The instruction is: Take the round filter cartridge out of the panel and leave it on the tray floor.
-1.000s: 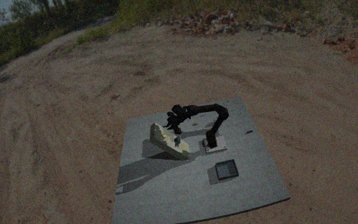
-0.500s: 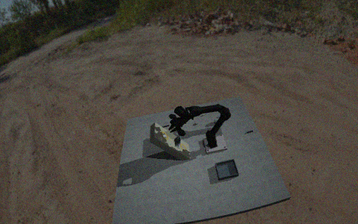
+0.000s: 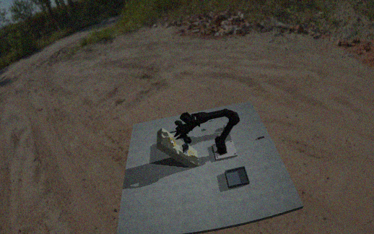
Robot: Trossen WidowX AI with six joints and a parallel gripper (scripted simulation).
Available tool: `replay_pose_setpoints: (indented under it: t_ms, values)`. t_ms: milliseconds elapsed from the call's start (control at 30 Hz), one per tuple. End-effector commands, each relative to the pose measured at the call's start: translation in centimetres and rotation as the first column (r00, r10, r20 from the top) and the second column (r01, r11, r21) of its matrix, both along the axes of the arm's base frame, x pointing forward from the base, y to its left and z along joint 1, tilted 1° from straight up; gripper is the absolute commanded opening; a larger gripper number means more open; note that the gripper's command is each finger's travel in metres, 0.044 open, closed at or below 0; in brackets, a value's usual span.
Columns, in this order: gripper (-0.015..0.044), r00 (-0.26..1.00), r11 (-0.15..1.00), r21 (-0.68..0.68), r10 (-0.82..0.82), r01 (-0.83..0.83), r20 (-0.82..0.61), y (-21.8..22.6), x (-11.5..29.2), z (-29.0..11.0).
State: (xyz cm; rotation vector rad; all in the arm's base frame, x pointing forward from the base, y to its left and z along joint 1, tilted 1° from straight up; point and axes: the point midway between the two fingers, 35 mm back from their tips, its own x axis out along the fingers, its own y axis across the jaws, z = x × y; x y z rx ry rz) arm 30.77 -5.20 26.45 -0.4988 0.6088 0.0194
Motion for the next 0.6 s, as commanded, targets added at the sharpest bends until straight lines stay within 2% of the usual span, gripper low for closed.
replay_pose_setpoints:
  t_ms: [0,567]
  values:
    - [0.0092,1.0,1.0,0.001,0.004,-0.004,-0.017,-0.1,0.6,-1.0]
    - [0.0092,1.0,1.0,0.0,0.004,-0.004,-0.016,-0.4,2.6,-2.5]
